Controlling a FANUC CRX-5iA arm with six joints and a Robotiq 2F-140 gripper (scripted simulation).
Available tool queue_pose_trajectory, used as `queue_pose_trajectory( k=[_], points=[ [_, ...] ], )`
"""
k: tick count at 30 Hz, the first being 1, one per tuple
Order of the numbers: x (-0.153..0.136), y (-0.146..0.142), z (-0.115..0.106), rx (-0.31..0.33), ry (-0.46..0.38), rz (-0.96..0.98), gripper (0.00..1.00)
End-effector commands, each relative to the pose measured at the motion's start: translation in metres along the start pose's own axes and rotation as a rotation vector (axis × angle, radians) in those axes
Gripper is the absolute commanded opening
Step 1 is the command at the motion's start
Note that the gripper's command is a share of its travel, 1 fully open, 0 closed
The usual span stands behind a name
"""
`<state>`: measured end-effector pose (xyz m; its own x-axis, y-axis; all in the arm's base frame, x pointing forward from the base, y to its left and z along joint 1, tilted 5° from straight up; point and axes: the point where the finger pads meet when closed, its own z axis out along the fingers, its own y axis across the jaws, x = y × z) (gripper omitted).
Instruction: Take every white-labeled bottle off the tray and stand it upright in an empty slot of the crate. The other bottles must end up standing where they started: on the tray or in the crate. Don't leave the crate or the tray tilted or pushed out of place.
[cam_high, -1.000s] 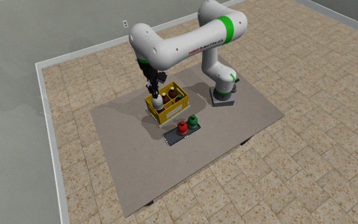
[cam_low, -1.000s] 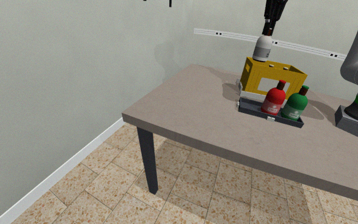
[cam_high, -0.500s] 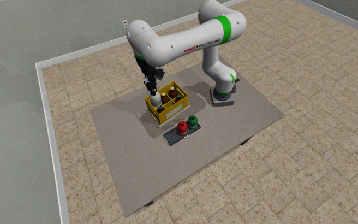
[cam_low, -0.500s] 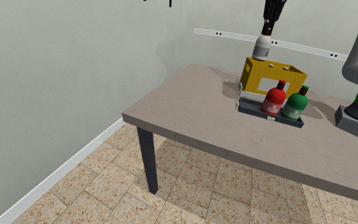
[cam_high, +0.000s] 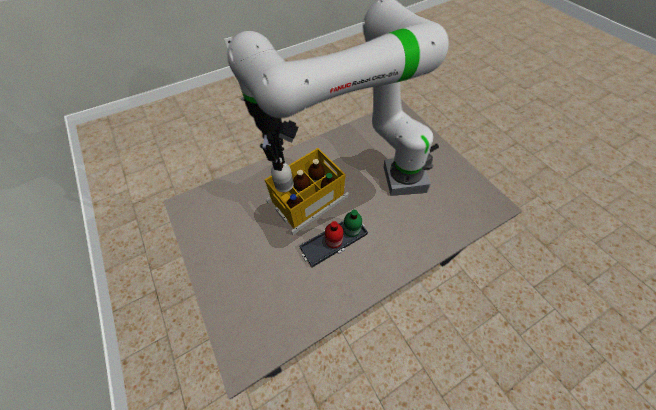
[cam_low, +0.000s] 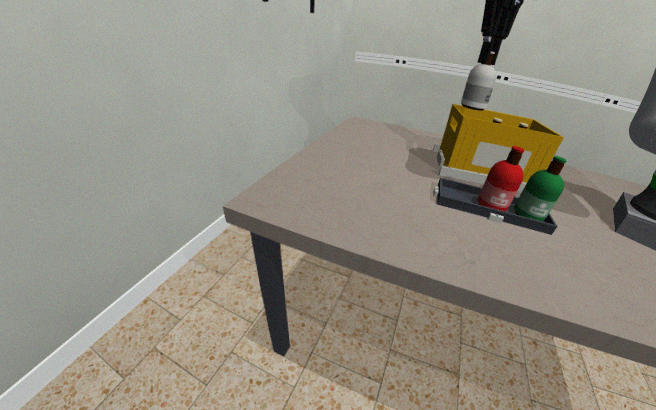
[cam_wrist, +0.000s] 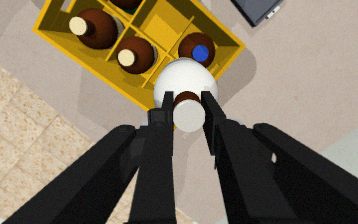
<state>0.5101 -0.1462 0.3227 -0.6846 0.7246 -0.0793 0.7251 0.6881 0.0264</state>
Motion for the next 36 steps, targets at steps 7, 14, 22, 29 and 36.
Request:
queue_pose_trajectory(
  k=[7, 14, 22, 29, 36],
  points=[
    [-0.008, -0.008, -0.001, -0.001, -0.002, 0.000, 0.10],
    [-0.012, -0.012, -0.001, -0.001, -0.002, 0.000, 0.10],
    [-0.017, -0.018, -0.001, -0.001, -0.002, 0.000, 0.10],
    [-0.020, -0.020, -0.001, -0.001, -0.002, 0.000, 0.10],
    [-0.022, -0.022, -0.001, -0.001, -0.002, 0.000, 0.10]
  ],
)
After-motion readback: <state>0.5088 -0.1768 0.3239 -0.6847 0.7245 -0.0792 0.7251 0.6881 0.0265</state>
